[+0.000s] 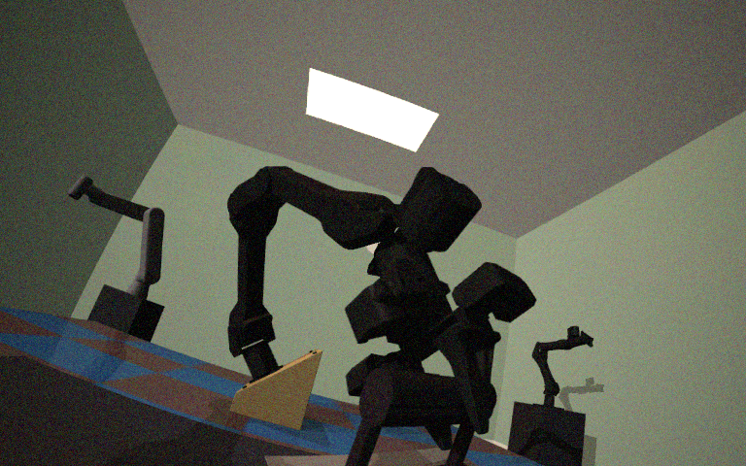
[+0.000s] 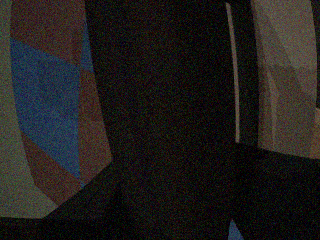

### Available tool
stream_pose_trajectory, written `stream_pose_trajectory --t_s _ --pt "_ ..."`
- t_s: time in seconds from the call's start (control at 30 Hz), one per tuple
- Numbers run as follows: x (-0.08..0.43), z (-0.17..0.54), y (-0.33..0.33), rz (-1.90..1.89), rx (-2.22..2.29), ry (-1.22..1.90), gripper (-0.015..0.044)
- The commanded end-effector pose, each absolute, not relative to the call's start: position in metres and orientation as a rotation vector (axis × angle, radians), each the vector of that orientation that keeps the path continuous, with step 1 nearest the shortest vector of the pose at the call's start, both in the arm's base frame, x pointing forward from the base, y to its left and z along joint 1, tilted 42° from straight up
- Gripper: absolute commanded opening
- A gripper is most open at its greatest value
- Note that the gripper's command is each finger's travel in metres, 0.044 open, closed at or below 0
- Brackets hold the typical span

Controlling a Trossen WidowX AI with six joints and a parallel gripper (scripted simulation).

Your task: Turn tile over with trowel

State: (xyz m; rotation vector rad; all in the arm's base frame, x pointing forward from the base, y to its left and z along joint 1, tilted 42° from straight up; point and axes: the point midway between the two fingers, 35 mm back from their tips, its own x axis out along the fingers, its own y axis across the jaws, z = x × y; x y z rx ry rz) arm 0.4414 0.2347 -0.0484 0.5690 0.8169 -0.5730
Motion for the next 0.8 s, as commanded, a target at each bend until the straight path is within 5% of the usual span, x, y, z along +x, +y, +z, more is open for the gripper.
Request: stream_pose_trajectory --t_s 0.0,0.77 --pt "0.445 -0.029 0.217 -0.552 0.559 0.852 0.0000" --pt "0.446 0.045 0.116 -0.456 0.516 0.973 0.0000"
